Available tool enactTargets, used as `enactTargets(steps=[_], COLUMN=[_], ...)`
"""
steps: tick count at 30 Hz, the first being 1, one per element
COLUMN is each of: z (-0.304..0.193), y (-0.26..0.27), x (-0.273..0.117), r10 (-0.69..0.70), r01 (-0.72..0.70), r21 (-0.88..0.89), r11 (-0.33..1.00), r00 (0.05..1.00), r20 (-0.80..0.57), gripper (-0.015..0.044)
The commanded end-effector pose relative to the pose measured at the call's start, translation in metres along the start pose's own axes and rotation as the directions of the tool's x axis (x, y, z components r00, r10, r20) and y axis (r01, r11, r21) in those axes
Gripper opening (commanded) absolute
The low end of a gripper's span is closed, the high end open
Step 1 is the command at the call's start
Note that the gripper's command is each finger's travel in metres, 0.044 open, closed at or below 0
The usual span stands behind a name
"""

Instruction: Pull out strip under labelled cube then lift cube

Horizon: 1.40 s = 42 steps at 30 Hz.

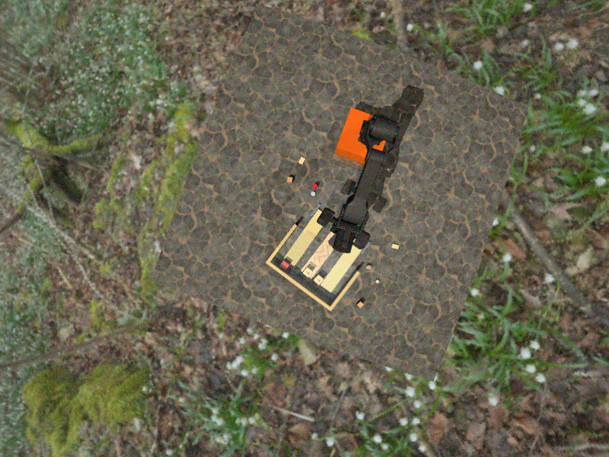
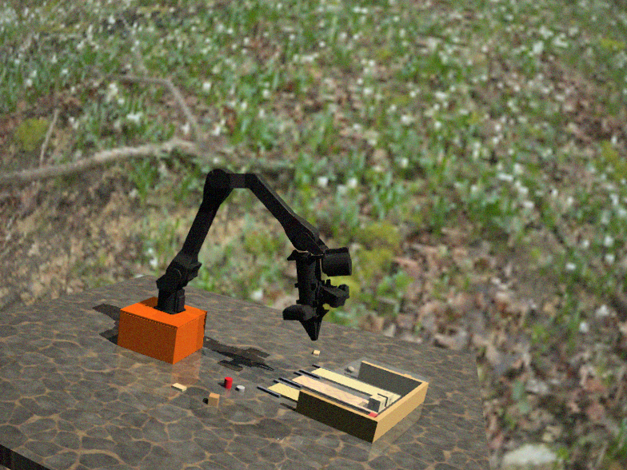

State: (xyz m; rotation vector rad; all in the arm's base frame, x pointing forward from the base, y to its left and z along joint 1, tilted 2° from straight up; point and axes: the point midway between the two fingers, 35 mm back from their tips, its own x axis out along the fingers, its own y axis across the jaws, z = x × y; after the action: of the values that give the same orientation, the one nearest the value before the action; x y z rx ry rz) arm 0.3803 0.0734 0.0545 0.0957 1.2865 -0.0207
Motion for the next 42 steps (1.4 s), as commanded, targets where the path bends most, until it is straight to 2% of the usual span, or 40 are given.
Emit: enactTargets(steps=[1, 4, 12, 42], z=[-0.006, -0.01, -0.011, -0.019], y=[0.005, 0.006, 0.005, 0.001], x=[0.033, 0.041, 0.043, 0.091], r10=[-0.062, -0.079, -0.079, -0.079], r01=[0.075, 0.099, 0.099, 0.1], r21=[0.057, 0.069, 0.069, 0.069], r11=[0.996, 0.993, 0.993, 0.993], r00=[0.978, 0.964, 0.964, 0.964], r20=[-0.2, -0.253, -0.253, -0.253], gripper=[0.0, 0.0, 0.0, 0.0])
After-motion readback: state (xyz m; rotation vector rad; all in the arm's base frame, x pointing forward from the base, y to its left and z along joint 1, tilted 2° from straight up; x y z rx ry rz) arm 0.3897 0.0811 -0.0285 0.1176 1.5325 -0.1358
